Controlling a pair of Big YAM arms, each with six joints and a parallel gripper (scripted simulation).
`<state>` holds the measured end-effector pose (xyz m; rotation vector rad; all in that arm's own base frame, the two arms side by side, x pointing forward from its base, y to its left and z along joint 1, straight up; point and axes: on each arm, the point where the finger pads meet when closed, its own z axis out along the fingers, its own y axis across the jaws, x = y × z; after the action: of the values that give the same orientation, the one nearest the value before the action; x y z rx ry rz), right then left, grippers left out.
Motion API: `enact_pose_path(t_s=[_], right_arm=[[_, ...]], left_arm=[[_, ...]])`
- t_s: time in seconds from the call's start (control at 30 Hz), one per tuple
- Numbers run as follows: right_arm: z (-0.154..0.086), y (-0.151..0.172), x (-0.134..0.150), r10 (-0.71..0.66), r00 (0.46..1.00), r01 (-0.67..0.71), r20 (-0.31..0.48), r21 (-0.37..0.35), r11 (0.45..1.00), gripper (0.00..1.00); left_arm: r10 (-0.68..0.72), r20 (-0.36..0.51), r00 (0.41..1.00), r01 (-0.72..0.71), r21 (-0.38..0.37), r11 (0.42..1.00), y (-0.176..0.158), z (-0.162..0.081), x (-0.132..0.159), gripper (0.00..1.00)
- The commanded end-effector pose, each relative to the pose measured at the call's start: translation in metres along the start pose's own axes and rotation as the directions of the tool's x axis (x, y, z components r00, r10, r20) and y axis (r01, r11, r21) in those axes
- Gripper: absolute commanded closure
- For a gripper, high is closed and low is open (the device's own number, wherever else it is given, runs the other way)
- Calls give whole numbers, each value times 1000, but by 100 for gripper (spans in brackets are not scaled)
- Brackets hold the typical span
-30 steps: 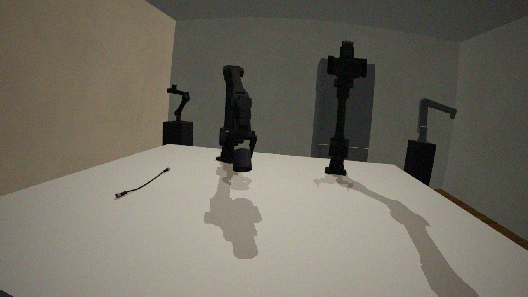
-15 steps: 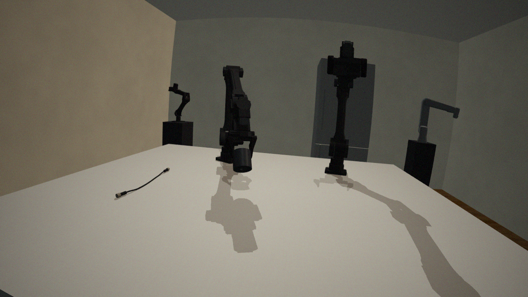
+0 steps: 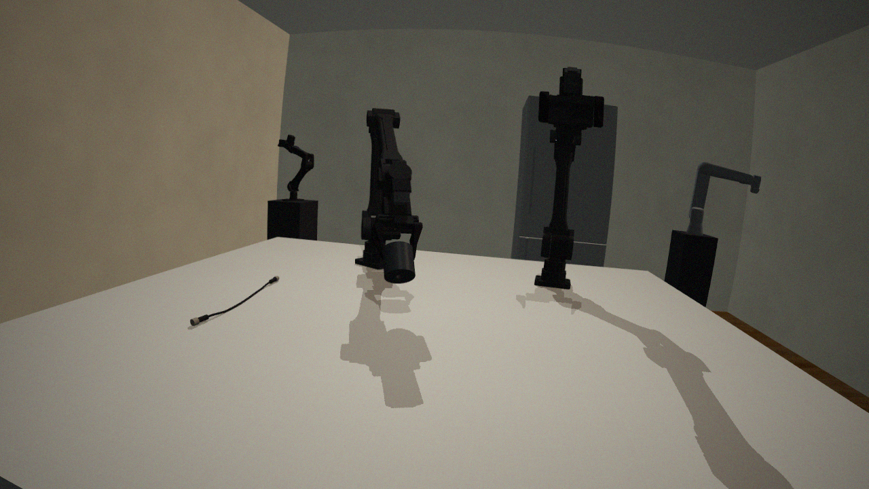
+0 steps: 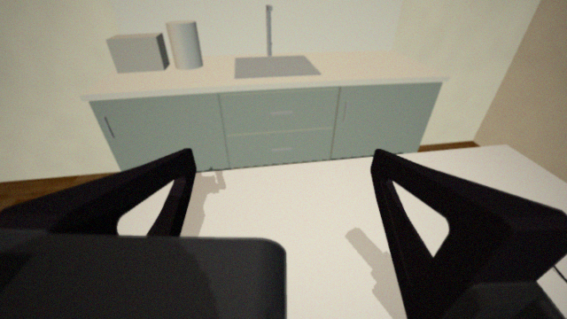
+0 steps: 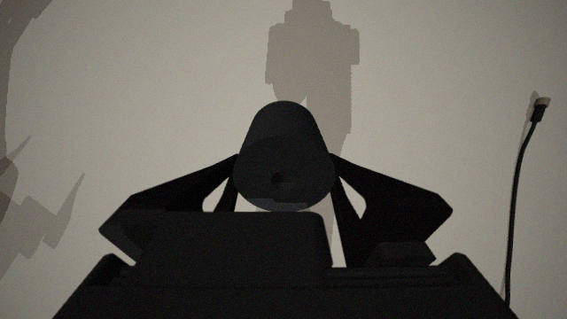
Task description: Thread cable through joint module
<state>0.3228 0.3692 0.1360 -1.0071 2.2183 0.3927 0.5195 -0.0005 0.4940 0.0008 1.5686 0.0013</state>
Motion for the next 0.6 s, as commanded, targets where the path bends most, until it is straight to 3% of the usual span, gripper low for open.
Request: enact_pose_path(t_s=[0.0, 0.1, 0.13, 0.17, 0.37, 0.47, 0.57], right_arm=[[-30, 4, -61, 6, 985, -5, 174, -3, 1000, 30], [-38, 4, -82, 6, 974, -5, 225, -3, 1000, 30], [-36, 4, -76, 6, 975, -5, 221, -3, 1000, 30], [-28, 4, -52, 5, 982, -5, 187, -3, 1000, 30], [-38, 4, -79, 6, 965, -5, 264, -4, 1000, 30], [-31, 4, -59, 5, 969, -4, 248, -3, 1000, 30], [-32, 4, -61, 5, 967, -4, 257, -3, 1000, 30]], left_arm=[[-8, 19, 1000, 8, -9, 1000, 5, 2, -13, 0], [-8, 19, 1000, 8, -9, 1000, 5, 2, -13, 0], [-8, 19, 1000, 8, -9, 1000, 5, 2, -13, 0], [-8, 19, 1000, 8, -9, 1000, 5, 2, -13, 0], [-8, 19, 1000, 8, -9, 1000, 5, 2, -13, 0], [-8, 19, 1000, 8, -9, 1000, 5, 2, -13, 0], [-8, 19, 1000, 8, -9, 1000, 5, 2, -13, 0]])
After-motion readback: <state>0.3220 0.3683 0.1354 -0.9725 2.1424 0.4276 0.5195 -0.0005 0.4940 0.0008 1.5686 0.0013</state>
